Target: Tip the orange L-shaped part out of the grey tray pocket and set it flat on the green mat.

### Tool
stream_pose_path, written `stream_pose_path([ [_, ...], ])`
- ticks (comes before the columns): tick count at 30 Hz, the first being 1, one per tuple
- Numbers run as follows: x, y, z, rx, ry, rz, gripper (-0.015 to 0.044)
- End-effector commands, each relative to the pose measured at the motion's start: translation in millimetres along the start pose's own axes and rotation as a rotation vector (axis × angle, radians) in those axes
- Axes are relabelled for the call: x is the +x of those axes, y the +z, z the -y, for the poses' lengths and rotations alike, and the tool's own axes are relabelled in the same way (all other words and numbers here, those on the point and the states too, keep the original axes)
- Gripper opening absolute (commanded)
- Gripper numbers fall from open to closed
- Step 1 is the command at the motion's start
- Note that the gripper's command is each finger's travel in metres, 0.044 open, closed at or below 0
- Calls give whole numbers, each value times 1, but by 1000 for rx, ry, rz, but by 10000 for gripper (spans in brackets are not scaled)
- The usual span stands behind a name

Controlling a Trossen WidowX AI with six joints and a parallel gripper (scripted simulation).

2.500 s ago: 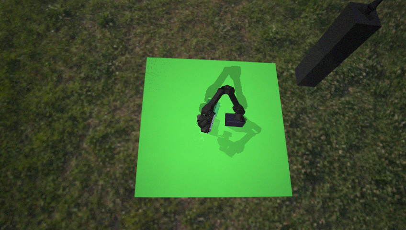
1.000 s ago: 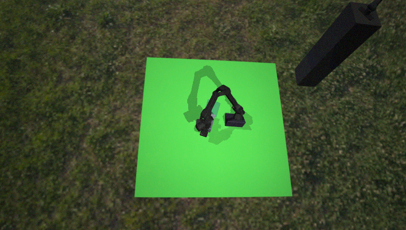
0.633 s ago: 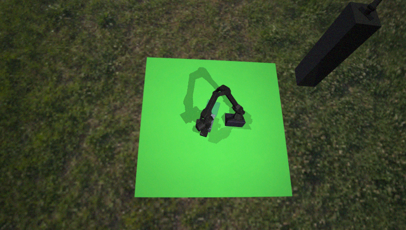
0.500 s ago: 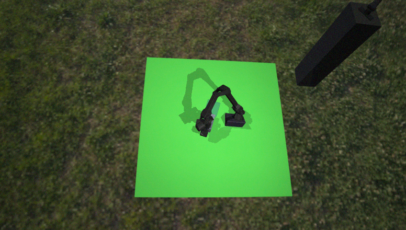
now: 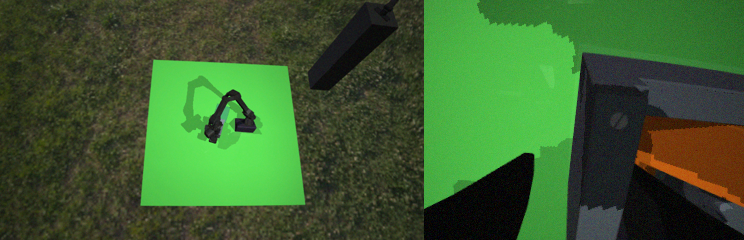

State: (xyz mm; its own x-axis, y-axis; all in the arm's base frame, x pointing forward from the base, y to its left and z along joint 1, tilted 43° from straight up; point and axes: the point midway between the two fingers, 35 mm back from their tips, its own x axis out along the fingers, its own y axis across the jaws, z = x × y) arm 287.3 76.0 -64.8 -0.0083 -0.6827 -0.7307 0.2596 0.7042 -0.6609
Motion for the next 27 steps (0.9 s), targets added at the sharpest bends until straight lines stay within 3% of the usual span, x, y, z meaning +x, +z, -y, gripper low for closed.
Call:
stream_pose_path([
  [1,-25,2,-2,5,10,3,180],
  [7,-92,0,9,4,10,2,180],
  [27,-91,2,7,3,23,20,180],
])
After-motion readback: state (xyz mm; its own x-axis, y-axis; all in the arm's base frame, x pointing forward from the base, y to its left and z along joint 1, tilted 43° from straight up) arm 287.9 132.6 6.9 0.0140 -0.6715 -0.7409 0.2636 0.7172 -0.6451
